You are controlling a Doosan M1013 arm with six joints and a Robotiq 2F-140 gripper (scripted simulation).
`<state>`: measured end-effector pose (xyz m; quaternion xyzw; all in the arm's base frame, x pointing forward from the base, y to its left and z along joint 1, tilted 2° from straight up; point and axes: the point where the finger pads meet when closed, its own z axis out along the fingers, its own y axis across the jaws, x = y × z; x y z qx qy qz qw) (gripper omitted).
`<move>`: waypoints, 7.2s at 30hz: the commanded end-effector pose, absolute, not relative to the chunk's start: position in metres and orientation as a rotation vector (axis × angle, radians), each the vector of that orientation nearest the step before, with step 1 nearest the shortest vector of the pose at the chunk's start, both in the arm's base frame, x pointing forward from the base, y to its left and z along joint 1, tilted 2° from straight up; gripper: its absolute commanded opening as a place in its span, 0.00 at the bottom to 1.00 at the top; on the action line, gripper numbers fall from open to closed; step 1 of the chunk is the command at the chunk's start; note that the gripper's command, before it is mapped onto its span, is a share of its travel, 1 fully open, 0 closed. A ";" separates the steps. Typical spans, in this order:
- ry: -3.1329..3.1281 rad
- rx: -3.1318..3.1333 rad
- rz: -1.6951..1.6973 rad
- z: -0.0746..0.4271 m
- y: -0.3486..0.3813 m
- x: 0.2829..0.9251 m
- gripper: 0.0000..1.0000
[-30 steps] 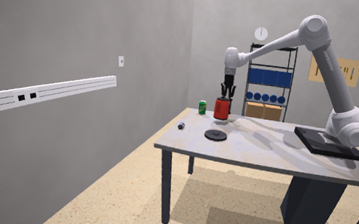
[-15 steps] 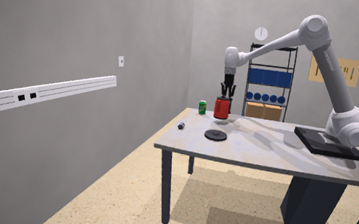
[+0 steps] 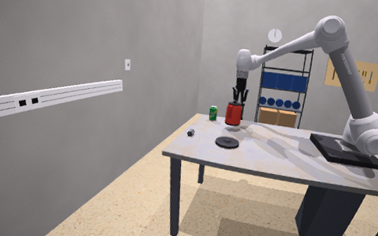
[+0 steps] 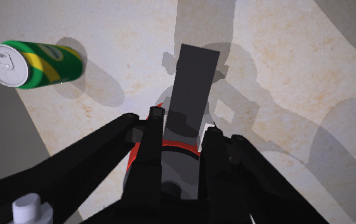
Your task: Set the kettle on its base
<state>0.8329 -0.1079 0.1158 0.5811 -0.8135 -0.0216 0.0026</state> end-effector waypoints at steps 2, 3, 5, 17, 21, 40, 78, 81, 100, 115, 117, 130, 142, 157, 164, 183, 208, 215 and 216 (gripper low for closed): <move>-2.552 1.824 -0.065 0.117 -0.108 0.833 0.10; -2.552 1.824 -0.065 0.117 -0.108 0.833 0.10; -2.552 1.824 -0.065 0.117 -0.108 0.833 0.10; -2.552 1.824 -0.065 0.117 -0.108 0.833 0.10; -2.552 1.824 -0.065 0.117 -0.108 0.833 0.10; -2.552 1.824 -0.065 0.117 -0.098 0.832 0.10; -2.552 1.824 -0.065 0.120 -0.018 0.824 0.10; -2.552 1.824 -0.065 0.121 -0.008 0.823 0.10; -2.552 1.824 -0.065 0.123 0.054 0.816 0.10; -2.552 1.824 -0.065 0.124 0.098 0.811 0.10; -2.552 1.824 -0.065 0.125 0.105 0.811 0.10; -2.552 1.824 -0.065 0.126 0.134 0.808 0.10; -2.552 1.824 -0.065 0.126 0.155 0.805 0.10; -2.552 1.824 -0.065 0.127 0.169 0.804 0.10; -2.552 1.824 -0.065 0.127 0.170 0.804 0.10; -2.552 1.824 -0.065 0.127 0.171 0.804 0.10; -2.552 1.824 -0.065 0.127 0.171 0.804 0.10; -2.552 1.824 -0.065 0.127 0.171 0.804 0.10; -2.552 1.824 -0.065 0.127 0.171 0.804 0.10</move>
